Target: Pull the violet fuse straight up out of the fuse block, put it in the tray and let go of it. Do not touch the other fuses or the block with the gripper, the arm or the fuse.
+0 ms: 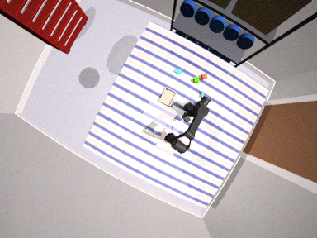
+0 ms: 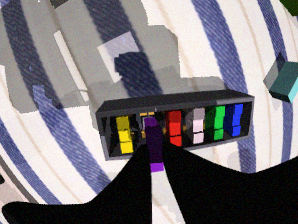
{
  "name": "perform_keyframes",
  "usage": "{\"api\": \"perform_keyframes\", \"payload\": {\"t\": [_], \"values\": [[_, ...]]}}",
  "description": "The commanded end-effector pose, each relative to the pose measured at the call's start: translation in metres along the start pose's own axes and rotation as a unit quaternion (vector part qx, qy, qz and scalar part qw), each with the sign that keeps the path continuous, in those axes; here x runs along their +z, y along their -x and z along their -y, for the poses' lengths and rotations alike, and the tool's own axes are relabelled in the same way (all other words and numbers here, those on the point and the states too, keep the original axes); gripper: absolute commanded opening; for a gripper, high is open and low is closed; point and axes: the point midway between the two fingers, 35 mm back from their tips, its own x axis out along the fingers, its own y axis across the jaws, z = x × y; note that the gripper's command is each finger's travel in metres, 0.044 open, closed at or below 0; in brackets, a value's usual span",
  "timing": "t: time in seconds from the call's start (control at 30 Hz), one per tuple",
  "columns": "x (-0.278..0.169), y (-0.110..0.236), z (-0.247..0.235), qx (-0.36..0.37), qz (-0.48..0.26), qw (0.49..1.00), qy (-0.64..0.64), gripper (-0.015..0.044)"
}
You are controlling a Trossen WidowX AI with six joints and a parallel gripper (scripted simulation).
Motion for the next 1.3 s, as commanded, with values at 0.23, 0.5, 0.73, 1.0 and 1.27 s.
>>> {"api": "perform_keyframes", "payload": {"t": [0.23,0.5,0.73,1.0,1.27], "values": [[0.001,0.007,0.000,-0.001,0.002,1.000,-0.001,0.0000],[0.001,0.011,0.000,-0.001,0.003,1.000,-0.001,0.0000],[0.001,0.021,0.000,-0.001,0.003,1.000,-0.001,0.0000],[0.001,0.032,0.000,-0.001,0.003,1.000,-0.001,0.0000],[0.018,0.034,0.003,-0.002,0.003,1.000,-0.001,0.0000]]}}
